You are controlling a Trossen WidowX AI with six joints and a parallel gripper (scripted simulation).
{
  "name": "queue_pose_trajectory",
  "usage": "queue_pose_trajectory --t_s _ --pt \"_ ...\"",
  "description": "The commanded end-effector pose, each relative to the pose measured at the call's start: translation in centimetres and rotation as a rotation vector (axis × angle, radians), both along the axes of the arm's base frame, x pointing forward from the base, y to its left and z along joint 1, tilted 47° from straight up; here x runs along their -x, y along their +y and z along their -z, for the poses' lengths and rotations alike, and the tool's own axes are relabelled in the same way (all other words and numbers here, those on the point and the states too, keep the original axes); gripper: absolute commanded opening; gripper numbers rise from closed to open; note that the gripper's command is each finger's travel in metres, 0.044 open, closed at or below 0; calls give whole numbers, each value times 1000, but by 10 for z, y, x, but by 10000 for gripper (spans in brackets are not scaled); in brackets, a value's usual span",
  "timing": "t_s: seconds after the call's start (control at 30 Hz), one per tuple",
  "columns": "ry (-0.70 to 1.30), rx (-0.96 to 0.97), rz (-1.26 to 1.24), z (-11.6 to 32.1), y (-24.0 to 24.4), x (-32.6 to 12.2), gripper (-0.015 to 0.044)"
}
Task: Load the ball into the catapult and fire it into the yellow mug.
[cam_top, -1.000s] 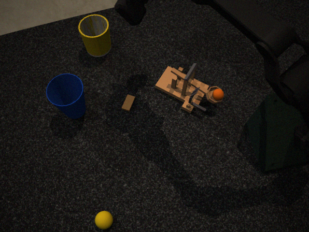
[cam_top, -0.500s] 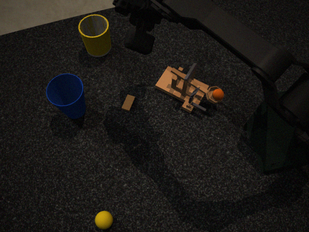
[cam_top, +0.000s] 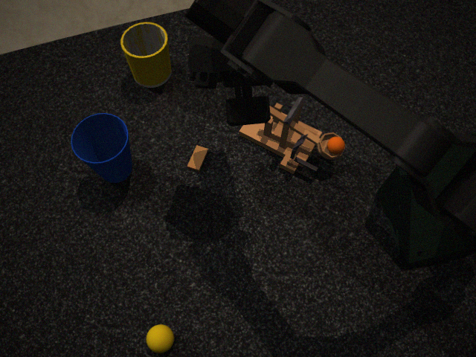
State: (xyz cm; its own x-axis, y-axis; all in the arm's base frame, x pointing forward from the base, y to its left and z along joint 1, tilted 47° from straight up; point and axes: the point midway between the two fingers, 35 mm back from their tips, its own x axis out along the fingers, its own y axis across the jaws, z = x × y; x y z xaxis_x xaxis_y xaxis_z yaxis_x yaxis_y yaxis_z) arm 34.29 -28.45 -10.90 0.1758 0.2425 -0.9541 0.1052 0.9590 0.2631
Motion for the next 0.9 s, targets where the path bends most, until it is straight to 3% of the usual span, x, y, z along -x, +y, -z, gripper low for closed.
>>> queue_pose_trajectory --t_s 0.0,0.87 --pt "42 9 -115 -5 18 9 0" --pt "275 -55 -935 -48 115 87 0"
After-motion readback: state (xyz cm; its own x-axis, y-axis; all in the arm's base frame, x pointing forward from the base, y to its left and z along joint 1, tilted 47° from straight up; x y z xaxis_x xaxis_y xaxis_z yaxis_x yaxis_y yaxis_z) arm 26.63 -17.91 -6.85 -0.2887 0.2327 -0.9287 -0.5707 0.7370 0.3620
